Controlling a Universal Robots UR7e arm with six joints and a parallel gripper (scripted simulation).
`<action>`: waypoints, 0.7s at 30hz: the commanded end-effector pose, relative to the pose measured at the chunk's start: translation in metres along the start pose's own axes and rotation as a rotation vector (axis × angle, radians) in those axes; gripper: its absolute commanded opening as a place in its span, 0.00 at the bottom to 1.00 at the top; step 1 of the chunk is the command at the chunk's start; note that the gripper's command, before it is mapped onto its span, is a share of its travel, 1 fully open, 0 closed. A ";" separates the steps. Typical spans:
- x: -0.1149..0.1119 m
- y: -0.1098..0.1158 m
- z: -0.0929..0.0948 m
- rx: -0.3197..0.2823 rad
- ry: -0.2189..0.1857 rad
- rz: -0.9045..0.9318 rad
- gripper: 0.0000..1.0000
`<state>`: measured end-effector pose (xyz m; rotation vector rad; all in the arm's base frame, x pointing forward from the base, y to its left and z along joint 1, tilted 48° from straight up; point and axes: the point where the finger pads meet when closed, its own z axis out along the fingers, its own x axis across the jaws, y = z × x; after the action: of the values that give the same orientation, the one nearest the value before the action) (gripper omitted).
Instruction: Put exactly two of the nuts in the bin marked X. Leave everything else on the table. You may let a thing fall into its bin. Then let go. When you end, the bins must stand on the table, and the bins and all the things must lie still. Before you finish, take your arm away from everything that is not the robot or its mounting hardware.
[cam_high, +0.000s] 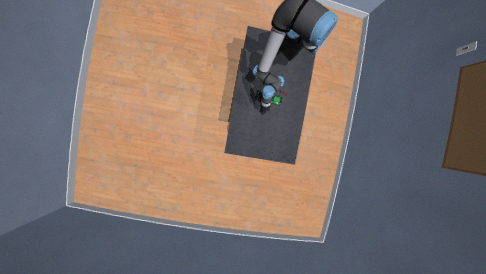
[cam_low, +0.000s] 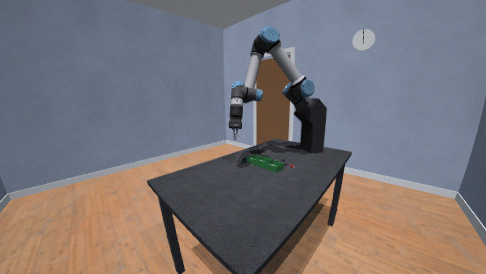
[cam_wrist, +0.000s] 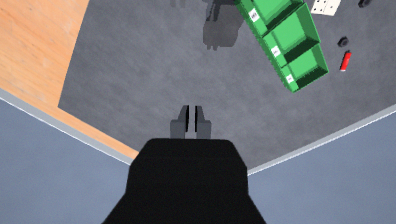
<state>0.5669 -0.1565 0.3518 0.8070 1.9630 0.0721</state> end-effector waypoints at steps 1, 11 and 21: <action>0.024 -0.006 0.003 0.032 0.017 0.069 0.31; 0.062 -0.015 0.005 0.076 0.030 0.167 0.31; 0.105 -0.026 0.004 0.110 0.034 0.237 0.31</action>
<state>0.5364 -0.1272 0.2796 1.0530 1.9294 0.1159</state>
